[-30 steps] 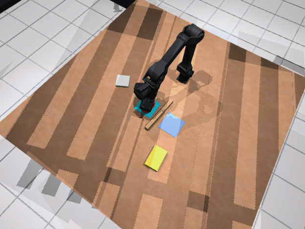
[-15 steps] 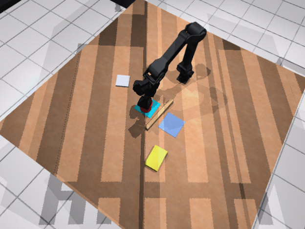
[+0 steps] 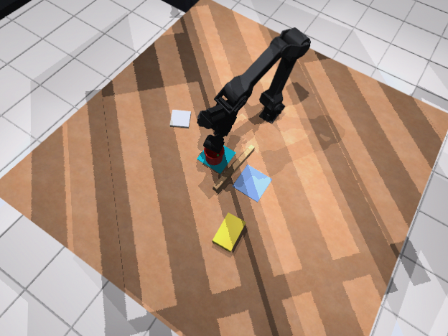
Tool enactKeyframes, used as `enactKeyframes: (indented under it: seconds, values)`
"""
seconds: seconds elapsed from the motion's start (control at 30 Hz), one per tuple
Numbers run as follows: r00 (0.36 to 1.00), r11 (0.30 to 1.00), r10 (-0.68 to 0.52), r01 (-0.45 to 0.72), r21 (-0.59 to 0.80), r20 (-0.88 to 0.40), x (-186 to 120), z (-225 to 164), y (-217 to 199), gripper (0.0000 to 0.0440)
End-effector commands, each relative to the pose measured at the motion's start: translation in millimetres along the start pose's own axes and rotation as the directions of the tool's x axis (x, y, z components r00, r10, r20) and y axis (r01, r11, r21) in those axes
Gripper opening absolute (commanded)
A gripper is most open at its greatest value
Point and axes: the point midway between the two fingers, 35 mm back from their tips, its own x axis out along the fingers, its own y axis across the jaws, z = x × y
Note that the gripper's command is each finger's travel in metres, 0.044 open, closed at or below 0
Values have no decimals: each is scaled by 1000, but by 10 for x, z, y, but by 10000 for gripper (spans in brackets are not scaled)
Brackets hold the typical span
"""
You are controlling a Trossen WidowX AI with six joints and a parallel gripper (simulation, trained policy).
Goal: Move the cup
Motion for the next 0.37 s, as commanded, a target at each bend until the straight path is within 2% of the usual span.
enactKeyframes:
  seconds: [0.0, 0.23, 0.33]
  values:
    - [1000, 1000, 16, -16, 0, -1, -54, -3, -24, 236]
    - [998, 998, 64, -64, 12, 23, -250, 66, -9, 271]
    - [995, 996, 88, -89, 14, 38, -356, 113, 10, 302]
